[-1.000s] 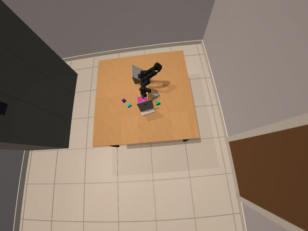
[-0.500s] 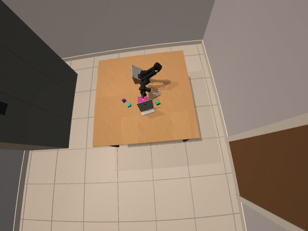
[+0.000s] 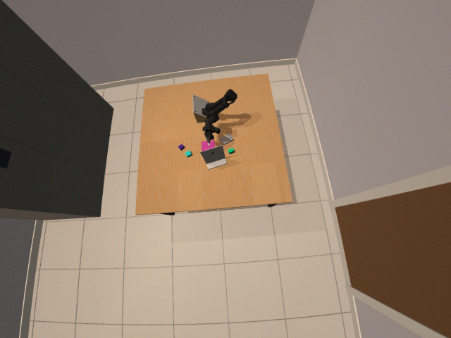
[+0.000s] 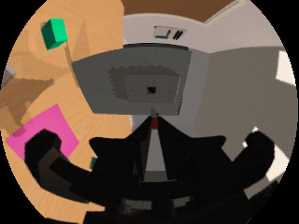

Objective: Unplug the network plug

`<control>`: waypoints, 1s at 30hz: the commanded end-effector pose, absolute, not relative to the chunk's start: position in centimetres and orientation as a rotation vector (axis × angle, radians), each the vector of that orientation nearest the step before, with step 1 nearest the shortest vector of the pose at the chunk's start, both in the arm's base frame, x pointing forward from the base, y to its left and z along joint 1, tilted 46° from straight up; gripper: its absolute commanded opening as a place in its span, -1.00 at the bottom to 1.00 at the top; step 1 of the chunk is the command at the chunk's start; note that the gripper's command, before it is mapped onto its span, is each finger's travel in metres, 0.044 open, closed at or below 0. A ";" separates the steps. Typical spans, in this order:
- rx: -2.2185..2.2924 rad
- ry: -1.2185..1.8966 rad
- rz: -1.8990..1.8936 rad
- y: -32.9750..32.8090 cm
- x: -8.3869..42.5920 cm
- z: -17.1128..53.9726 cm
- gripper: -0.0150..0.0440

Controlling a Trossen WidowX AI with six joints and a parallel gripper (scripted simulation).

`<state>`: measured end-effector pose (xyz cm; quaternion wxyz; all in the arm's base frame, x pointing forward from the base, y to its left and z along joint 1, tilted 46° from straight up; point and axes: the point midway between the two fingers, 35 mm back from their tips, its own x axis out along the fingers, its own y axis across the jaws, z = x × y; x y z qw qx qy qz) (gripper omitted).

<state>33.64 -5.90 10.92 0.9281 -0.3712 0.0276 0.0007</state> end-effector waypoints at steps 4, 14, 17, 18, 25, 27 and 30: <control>-0.768 0.043 -0.004 -7.0 33.3 12.3 -0.49; -0.771 0.040 -0.005 -8.4 32.5 13.8 -0.49; -0.772 0.039 -0.005 -8.8 32.2 14.2 -0.49; -0.772 0.039 -0.006 -8.9 32.1 14.3 -0.49; -0.774 0.040 -0.003 -9.4 31.6 14.9 -0.49; -0.781 0.061 0.020 -9.3 31.8 14.3 -0.49; -0.795 0.105 0.074 -9.0 32.2 13.1 -0.49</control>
